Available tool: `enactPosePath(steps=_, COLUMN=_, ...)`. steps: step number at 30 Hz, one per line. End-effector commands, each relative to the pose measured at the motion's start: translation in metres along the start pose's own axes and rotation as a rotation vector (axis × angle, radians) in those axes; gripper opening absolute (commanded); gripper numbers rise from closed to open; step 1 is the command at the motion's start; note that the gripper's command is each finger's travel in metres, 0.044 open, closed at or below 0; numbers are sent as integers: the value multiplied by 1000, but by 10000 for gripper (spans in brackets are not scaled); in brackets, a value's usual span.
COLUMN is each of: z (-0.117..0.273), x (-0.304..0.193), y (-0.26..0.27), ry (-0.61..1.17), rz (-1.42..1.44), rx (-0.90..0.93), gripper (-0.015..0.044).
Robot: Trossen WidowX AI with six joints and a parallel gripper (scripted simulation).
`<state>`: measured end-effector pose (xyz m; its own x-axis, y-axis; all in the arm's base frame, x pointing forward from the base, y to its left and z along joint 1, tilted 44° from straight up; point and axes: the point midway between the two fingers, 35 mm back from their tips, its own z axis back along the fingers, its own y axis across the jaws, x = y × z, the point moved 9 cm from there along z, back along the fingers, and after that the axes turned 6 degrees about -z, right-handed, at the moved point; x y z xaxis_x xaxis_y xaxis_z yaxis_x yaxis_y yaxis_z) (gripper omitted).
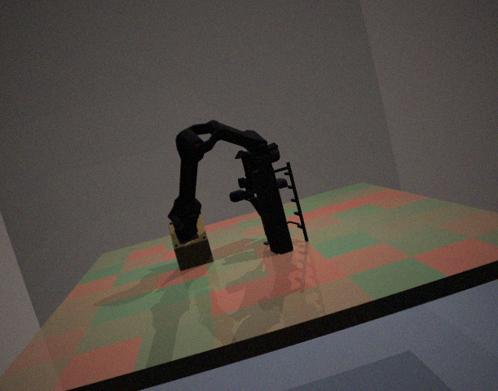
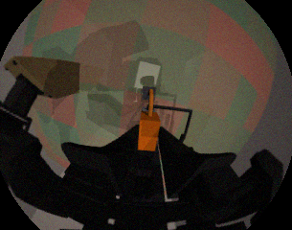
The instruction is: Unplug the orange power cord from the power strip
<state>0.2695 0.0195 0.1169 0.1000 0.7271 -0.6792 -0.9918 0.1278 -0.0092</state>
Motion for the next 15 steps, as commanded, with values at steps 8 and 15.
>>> enactPosePath(steps=8, z=0, x=5, y=0, ry=-1, rz=1, rx=0, gripper=0)
enactPosePath(steps=15, z=1, x=17, y=0, ry=-2, rz=2, rx=0, gripper=0)
